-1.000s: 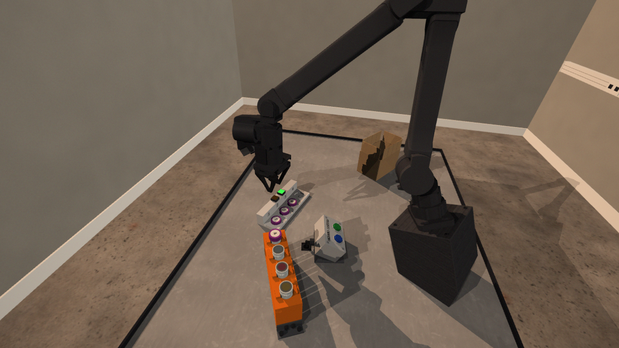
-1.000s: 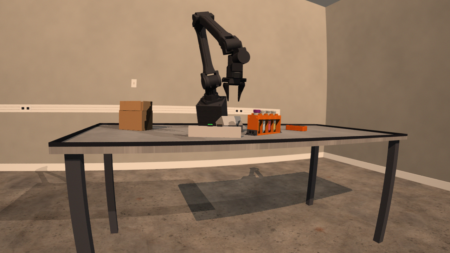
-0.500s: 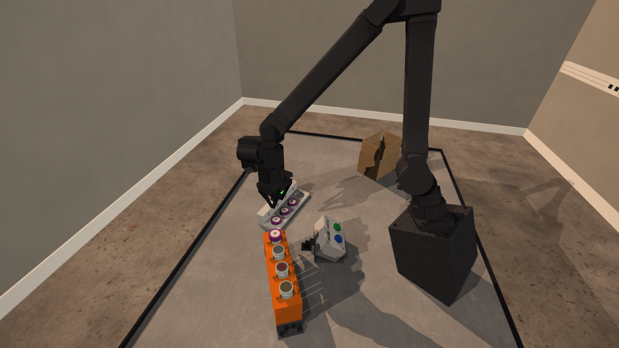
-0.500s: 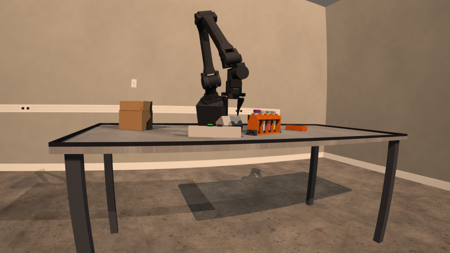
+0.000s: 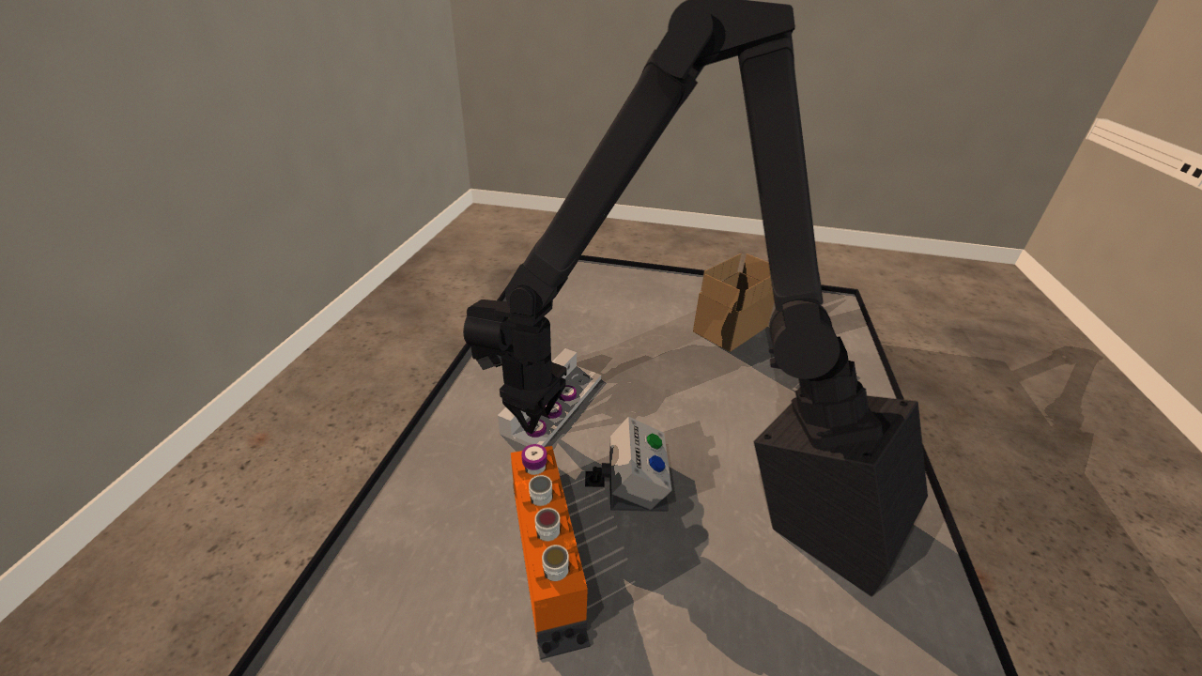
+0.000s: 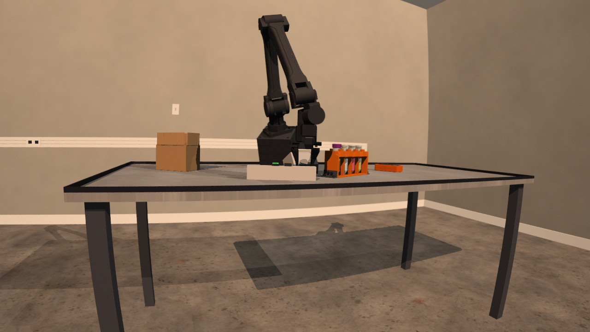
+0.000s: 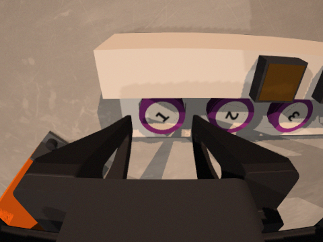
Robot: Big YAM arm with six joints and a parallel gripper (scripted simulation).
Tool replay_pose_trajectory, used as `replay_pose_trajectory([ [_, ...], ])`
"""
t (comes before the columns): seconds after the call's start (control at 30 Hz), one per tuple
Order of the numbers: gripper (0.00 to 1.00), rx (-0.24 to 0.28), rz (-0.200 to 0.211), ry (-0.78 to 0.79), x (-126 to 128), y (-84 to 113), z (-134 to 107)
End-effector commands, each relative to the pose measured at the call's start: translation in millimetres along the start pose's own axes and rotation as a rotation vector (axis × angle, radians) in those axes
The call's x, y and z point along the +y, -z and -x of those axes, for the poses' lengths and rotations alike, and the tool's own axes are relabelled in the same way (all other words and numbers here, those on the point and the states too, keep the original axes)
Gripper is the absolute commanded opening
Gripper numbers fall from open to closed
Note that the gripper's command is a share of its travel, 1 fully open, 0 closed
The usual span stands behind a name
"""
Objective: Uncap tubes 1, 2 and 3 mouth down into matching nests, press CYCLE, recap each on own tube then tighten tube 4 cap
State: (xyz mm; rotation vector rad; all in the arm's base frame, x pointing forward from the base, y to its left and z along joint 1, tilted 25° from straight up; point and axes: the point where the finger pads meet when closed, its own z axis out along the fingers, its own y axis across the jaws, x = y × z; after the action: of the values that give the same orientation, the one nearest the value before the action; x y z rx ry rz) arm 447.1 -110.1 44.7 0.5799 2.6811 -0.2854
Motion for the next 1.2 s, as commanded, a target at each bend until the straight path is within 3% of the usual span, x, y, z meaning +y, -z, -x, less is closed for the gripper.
replay_pose_trajectory([
  [0.0,0.47,-0.015,0.001,0.004,-3,-6.3,9],
  [0.1,0.47,-0.057,0.014,0.006,2,10.1,20],
  [0.17,0.47,-0.026,0.007,0.003,2,2.4,11],
  [0.2,0.47,-0.056,0.014,0.006,2,9.8,20],
  [0.27,0.47,-0.026,0.007,0.003,2,2.4,11],
  [0.33,0.47,-0.056,0.014,0.006,2,9.8,20],
  [0.7,0.47,-0.052,0.013,0.005,2,14.4,26],
  [1.17,0.47,-0.028,0.003,0.001,-2,-7.0,18],
])
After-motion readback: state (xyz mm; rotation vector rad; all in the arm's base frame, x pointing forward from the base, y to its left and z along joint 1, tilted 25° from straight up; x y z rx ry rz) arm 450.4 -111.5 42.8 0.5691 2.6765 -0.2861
